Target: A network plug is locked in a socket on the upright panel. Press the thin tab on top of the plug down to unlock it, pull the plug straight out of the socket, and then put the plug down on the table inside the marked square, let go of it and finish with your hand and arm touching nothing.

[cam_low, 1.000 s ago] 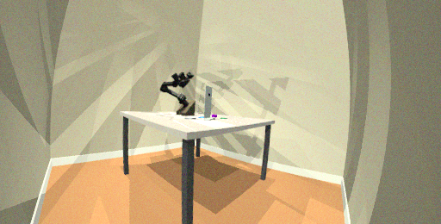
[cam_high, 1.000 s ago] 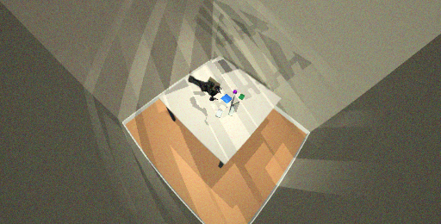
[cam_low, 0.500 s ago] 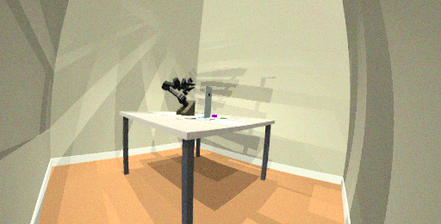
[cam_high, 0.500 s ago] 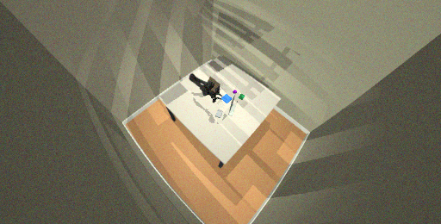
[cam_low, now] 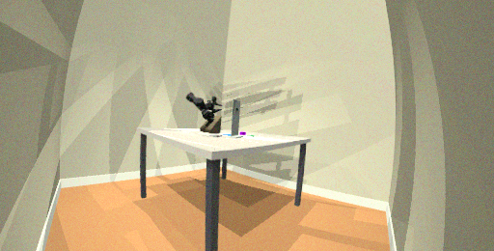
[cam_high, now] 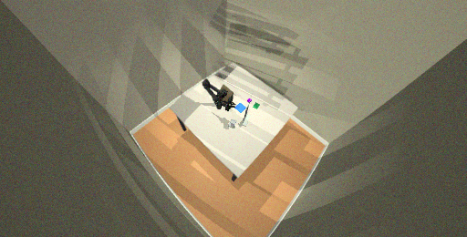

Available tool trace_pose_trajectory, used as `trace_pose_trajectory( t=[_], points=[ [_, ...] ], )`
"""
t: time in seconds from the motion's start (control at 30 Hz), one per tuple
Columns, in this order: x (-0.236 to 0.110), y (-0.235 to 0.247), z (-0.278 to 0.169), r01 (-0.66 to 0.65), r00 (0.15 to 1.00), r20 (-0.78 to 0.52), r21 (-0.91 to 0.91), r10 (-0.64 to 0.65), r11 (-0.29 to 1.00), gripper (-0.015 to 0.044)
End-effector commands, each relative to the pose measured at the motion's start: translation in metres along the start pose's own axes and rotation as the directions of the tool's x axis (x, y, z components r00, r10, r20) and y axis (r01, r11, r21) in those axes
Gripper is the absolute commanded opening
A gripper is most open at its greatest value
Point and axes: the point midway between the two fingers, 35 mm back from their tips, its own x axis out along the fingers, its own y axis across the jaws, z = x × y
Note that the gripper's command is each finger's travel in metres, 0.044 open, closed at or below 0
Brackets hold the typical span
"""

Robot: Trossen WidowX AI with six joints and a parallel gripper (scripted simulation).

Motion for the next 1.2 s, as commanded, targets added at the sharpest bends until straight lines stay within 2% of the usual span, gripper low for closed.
trace_pose_trajectory(
  t=[0.0,0.3,0.77,1.17],
  points=[
    [-0.003,-0.01,-0.014,-0.012,0.998,-0.058,0.13,0.019,0.991,0.0156],
    [0.0,-0.01,-0.014,-0.012,0.998,-0.06,0.136,0.02,0.991,0.0156],
    [0.053,-0.011,-0.003,-0.014,0.998,-0.059,0.137,0.022,0.99,0.0156],
    [0.065,-0.011,0.0,-0.014,0.998,-0.058,0.137,0.023,0.99,0.0156]
  ],
)
